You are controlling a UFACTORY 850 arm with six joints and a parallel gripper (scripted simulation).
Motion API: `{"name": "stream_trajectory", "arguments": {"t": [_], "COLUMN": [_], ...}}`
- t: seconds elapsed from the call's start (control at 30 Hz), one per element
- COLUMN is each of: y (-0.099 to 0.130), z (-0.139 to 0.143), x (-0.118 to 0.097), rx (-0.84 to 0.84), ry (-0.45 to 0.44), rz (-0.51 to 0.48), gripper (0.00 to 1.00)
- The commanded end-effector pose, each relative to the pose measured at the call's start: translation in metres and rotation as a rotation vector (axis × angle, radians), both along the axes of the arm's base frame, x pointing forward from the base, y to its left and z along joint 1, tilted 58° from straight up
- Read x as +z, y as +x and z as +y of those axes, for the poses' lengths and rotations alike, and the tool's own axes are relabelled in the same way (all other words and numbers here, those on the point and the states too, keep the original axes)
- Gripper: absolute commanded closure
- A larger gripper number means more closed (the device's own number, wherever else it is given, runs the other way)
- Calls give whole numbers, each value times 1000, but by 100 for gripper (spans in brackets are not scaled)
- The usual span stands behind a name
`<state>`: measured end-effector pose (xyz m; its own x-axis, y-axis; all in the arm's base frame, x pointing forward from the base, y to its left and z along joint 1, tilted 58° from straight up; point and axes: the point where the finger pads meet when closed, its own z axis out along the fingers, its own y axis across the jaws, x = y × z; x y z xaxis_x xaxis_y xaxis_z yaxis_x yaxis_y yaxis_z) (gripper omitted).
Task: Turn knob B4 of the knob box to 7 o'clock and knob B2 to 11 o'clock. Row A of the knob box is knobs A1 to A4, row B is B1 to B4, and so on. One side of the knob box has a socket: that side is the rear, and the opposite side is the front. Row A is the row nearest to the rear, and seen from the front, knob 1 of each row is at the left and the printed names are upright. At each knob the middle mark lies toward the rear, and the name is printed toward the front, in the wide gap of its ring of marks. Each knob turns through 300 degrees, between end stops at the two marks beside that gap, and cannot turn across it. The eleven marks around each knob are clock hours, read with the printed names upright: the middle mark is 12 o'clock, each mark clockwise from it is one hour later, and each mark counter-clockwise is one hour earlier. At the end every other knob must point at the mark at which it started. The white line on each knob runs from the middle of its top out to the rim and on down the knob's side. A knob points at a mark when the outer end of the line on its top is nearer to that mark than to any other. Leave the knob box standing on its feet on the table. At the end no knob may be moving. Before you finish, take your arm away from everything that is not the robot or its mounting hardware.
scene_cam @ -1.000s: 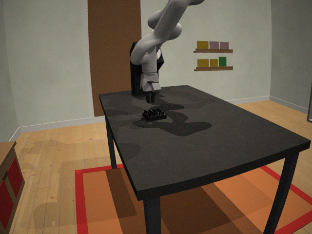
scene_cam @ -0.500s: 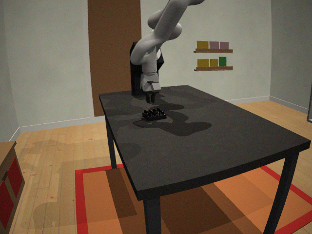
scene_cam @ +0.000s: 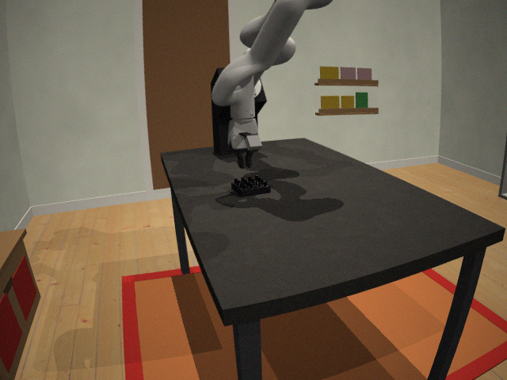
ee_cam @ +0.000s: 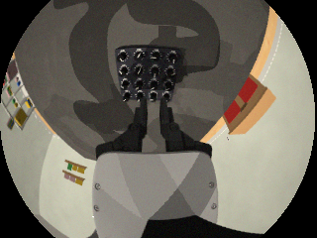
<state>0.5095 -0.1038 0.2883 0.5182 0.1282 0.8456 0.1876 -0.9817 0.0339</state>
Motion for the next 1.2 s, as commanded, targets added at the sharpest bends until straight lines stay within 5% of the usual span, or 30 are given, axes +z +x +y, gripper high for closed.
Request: {"name": "stream_trajectory", "arguments": {"t": [0.0,1.17], "y": [2,32], "z": [0,5], "x": [-1,-19], "rx": [0,0], "ry": [0,0], "rz": [0,0], "gripper": [81,81]}}
